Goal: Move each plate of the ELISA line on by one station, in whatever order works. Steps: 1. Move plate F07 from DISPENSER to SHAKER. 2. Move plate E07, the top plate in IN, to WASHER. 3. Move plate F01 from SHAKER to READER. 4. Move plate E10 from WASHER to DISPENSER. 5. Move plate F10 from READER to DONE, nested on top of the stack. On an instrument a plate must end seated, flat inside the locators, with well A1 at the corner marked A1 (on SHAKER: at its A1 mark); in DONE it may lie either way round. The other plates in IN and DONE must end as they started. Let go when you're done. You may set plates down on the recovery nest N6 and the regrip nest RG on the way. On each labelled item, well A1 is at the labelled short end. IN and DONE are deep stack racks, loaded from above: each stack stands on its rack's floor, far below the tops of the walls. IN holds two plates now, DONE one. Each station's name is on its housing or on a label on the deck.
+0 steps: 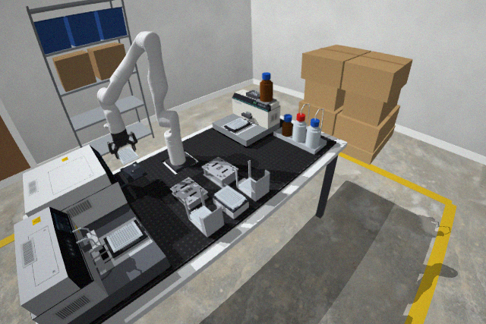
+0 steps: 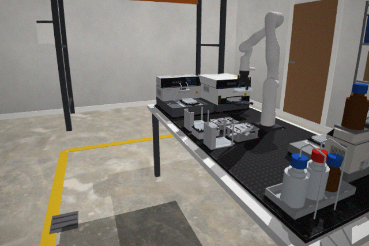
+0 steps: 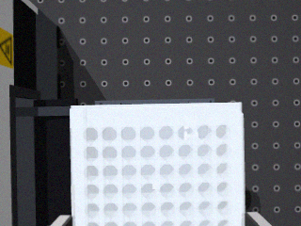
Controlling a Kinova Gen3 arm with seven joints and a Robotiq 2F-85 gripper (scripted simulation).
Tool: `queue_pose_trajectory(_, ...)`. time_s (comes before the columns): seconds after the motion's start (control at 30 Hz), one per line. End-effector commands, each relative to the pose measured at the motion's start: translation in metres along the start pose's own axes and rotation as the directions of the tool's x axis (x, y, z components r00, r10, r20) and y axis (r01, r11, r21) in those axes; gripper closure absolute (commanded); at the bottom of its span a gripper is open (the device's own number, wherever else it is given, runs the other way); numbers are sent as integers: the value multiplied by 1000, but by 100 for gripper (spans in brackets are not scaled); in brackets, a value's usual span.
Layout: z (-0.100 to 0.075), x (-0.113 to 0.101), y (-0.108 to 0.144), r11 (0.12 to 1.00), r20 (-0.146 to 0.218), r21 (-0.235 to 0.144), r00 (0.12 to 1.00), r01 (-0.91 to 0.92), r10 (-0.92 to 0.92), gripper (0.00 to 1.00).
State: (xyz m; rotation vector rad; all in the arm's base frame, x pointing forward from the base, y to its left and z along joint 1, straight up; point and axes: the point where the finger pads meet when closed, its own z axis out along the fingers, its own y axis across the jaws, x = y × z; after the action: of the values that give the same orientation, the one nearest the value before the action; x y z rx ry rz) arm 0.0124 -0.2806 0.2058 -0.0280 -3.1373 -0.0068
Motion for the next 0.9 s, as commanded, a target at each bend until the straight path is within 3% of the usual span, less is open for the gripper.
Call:
queue_pose_trajectory(0.0,-1,0,0,1000,0,1,1000,0,0,6)
queue_pose_trajectory(0.43,-1,-29,7,1000,0,1,1000,-3,3,6)
queue_pose_trajectory(0.87,-1,-72,17,1000,1,1,1000,-5,5,6)
